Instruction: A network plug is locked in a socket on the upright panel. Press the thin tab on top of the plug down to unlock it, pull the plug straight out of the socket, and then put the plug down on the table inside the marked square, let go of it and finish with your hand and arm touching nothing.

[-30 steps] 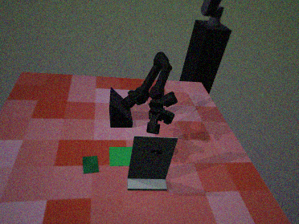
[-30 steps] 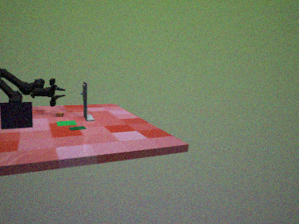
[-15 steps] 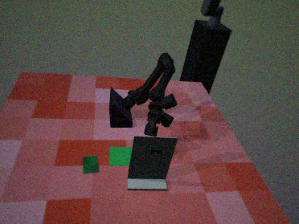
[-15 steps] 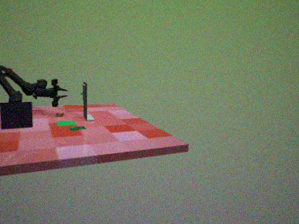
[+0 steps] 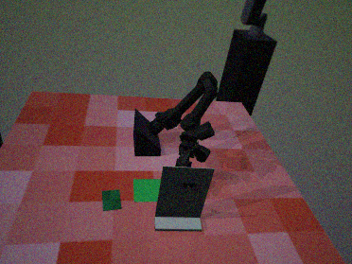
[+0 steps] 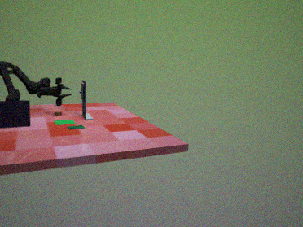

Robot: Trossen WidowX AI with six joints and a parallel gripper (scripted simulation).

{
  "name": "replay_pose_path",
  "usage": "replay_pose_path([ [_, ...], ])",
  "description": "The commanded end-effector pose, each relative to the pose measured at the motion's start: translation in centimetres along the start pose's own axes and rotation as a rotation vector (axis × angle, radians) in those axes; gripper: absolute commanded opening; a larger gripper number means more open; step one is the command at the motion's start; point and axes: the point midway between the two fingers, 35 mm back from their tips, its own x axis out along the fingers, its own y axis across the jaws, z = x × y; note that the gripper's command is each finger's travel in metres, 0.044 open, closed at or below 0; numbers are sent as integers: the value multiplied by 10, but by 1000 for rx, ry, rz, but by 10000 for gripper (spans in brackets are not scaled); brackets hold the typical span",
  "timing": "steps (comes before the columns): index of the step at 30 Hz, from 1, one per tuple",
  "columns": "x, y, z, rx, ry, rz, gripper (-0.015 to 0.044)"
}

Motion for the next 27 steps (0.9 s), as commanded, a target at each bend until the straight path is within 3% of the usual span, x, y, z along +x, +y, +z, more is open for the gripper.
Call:
replay_pose_path([
  [1, 5, 1, 2, -5, -5, 4, 156],
  [27, 36, 0, 12, -5, -7, 2, 156],
])
